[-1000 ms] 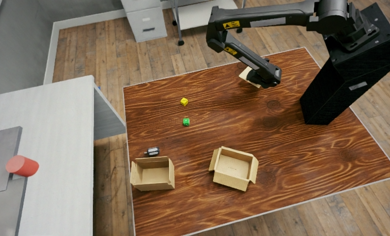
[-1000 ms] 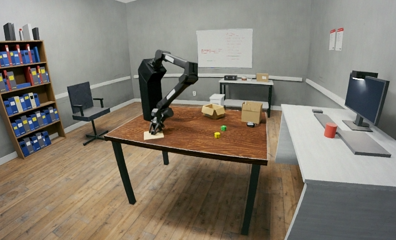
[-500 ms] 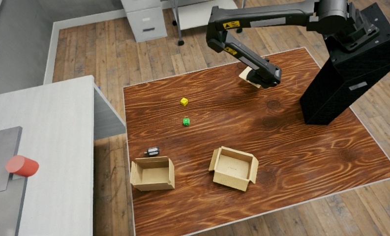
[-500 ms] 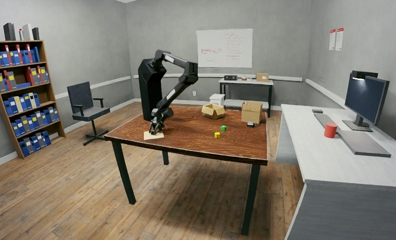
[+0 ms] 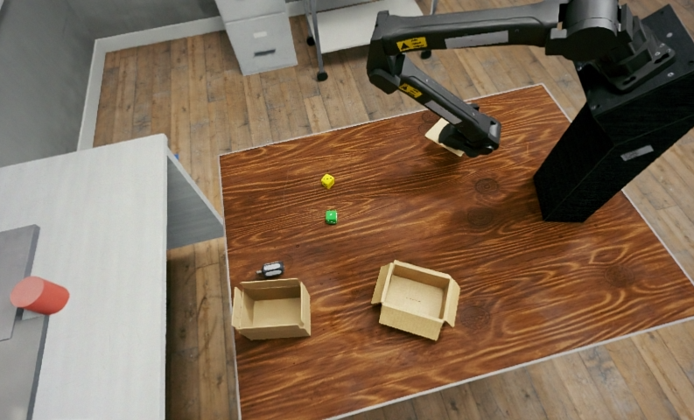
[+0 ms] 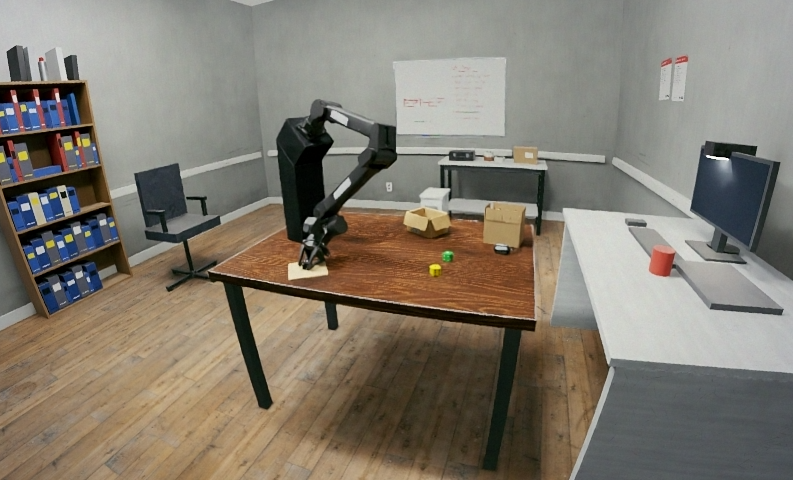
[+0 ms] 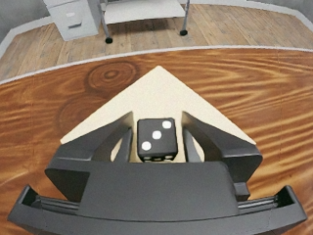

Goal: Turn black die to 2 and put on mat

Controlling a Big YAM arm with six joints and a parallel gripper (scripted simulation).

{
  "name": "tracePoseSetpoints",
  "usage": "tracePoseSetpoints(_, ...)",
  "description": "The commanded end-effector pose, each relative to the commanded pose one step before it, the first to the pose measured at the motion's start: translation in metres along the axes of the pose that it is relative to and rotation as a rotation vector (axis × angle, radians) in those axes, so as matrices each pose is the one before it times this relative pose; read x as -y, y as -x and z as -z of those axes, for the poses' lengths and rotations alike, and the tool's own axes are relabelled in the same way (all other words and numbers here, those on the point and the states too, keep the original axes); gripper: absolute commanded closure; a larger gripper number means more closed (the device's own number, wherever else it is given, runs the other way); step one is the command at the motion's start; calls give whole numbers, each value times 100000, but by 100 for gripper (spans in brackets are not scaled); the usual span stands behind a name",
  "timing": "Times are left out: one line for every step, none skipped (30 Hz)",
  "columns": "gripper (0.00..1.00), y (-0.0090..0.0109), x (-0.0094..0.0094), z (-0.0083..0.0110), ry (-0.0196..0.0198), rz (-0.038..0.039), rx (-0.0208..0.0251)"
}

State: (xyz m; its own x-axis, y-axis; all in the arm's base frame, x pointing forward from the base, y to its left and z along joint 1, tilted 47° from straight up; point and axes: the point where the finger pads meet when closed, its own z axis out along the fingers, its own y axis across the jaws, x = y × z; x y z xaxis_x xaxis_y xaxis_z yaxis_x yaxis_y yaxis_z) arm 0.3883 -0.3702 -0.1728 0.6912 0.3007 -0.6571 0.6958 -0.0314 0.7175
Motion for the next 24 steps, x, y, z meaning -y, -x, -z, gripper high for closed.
tracePoseSetpoints(55, -356, 734, 556, -1327, 778, -1168)
tracePoseSetpoints(55, 0, 0, 0, 0, 0, 0)
tracePoseSetpoints(55, 0, 0, 0, 0, 0, 0)
tracePoseSetpoints(55, 0, 0, 0, 0, 0, 0)
tracePoseSetpoints(55, 0, 0, 0, 0, 0, 0)
tracePoseSetpoints(55, 0, 0, 0, 0, 0, 0)
tracePoseSetpoints(55, 0, 0, 0, 0, 0, 0)
tracePoseSetpoints(55, -1, 5, 23, -1, 27, -23)
tracePoseSetpoints(55, -5, 33, 150, -7, 175, -147)
tracePoseSetpoints(55, 9, 95, 355, -50, 420, -339)
tracePoseSetpoints(55, 254, 324, 432, -499, 580, -194)
tracePoseSetpoints(55, 189, -125, 238, 267, -312, 141)
tracePoseSetpoints(55, 175, -421, 150, 764, -916, 393)
tracePoseSetpoints(55, 203, -493, 193, 899, -1093, 459)
tracePoseSetpoints(55, 12, 7, 287, 0, 4, 4)
tracePoseSetpoints(55, 12, 13, 327, -15, 24, -3)
tracePoseSetpoints(55, 12, 14, 361, -17, 26, -3)
tracePoseSetpoints(55, 13, 15, 384, -18, 28, -3)
tracePoseSetpoints(55, 14, 15, 398, -18, 29, -2)
tracePoseSetpoints(55, 0, 0, 0, 0, 0, 0)
tracePoseSetpoints(55, 0, 0, 0, 0, 0, 0)
tracePoseSetpoints(55, 15, 15, 399, -17, 29, -2)
tracePoseSetpoints(55, 14, 14, 386, -16, 29, -1)
tracePoseSetpoints(55, 14, 13, 360, -14, 27, 0)
